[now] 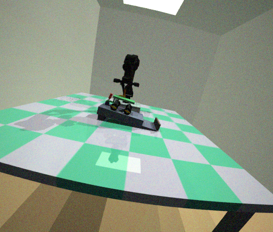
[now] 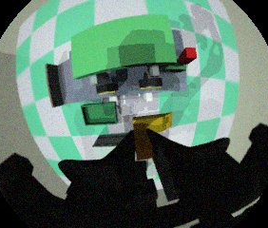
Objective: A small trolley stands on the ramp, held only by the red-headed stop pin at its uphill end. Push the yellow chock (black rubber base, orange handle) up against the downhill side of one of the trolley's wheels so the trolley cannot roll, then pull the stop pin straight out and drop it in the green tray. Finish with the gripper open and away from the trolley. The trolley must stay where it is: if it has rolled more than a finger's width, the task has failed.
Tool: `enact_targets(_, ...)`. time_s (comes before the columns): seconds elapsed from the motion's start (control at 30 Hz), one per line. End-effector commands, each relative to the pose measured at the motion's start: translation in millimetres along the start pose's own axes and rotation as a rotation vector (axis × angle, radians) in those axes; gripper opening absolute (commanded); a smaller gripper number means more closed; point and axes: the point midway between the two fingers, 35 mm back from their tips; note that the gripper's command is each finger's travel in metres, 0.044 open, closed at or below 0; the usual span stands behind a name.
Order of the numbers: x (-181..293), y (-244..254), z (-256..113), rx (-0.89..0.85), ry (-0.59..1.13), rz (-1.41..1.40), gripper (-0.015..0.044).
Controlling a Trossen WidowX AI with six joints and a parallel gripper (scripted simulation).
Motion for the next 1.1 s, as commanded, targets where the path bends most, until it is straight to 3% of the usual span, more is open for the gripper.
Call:
enact_targets(0.0,-1.5,15.5,1.4,-0.003,-0.001,0.003,0.0)
enact_targets(1.07,-8.1,127.1,11.0,-0.013,-0.001,0.003,0.0)
Point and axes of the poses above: the point midway between the two fingers, 35 mm back from their tips, its own z axis out along the fingers, its own y axis across the jaws, x = y × z, and after that the axes turned 7 degrees about z, right-handed
